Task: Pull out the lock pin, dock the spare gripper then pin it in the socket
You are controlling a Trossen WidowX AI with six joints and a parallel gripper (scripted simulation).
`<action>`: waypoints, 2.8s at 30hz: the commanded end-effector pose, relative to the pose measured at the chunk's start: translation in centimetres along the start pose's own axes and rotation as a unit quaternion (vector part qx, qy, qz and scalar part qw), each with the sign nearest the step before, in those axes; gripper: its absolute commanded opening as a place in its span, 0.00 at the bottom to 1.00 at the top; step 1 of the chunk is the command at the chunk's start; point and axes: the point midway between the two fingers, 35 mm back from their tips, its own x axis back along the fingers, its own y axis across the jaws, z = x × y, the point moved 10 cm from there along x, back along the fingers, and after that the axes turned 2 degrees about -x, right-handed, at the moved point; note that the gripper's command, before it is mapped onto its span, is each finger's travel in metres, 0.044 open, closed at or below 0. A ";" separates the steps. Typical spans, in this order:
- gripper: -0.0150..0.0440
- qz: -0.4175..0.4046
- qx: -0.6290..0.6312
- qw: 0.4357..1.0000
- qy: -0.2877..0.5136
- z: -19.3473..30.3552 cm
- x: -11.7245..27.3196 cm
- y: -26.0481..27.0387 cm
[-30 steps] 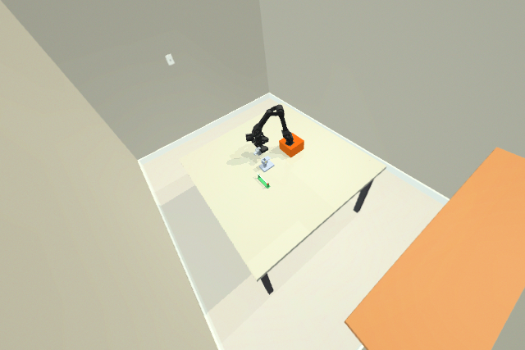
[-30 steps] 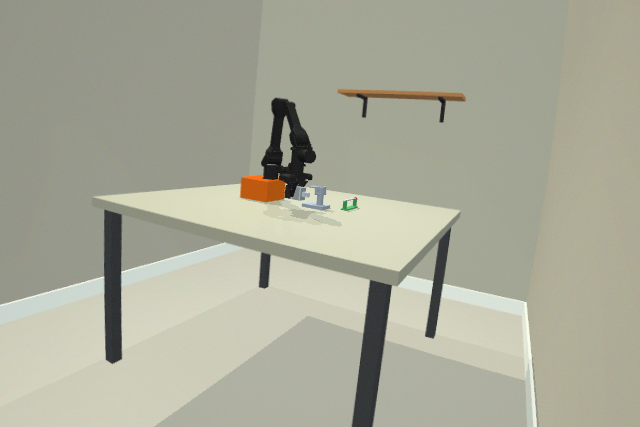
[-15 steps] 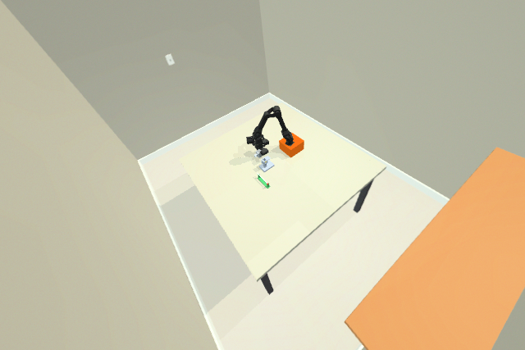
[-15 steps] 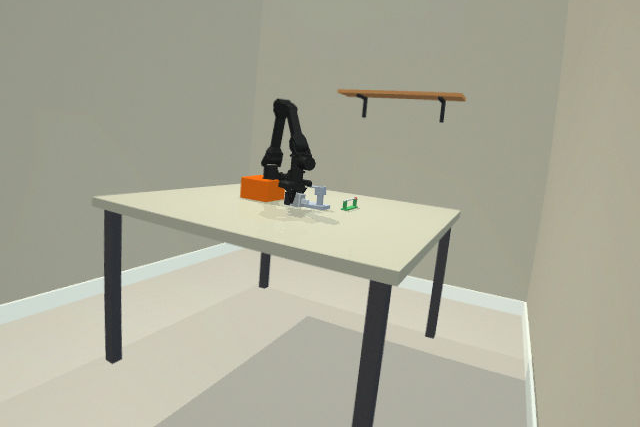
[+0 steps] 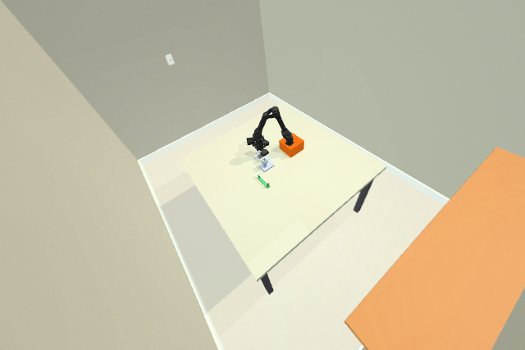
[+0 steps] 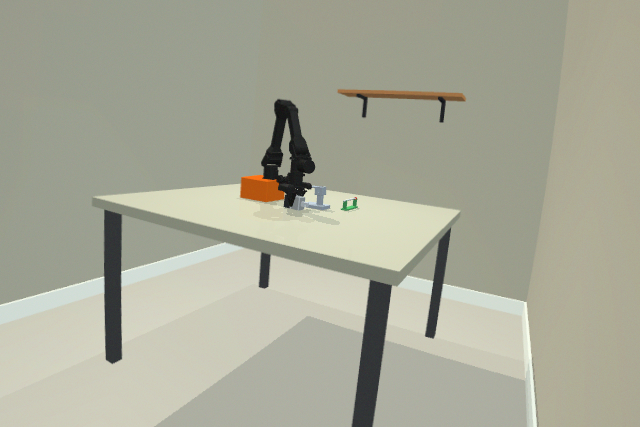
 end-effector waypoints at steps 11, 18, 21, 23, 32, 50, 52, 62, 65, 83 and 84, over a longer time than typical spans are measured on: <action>0.97 0.000 0.000 1.000 0.000 0.0 0.1 0.0; 1.00 0.000 0.000 1.000 0.000 0.0 1.1 0.0; 1.00 0.001 0.000 1.000 -0.001 0.0 1.7 0.0; 1.00 0.001 0.000 1.000 -0.001 0.0 2.1 0.0; 1.00 0.001 0.001 1.000 -0.001 -0.1 3.8 0.0; 1.00 0.001 0.002 1.000 -0.002 -0.1 4.5 0.0; 1.00 0.001 0.002 1.000 -0.002 -0.1 4.5 0.0; 1.00 0.001 0.002 1.000 -0.002 0.1 7.6 0.1; 1.00 0.001 0.002 1.000 -0.002 0.0 10.0 0.0; 1.00 0.011 0.000 0.925 0.380 -7.1 9.8 0.3; 1.00 0.011 0.000 0.925 0.380 -7.1 9.8 0.3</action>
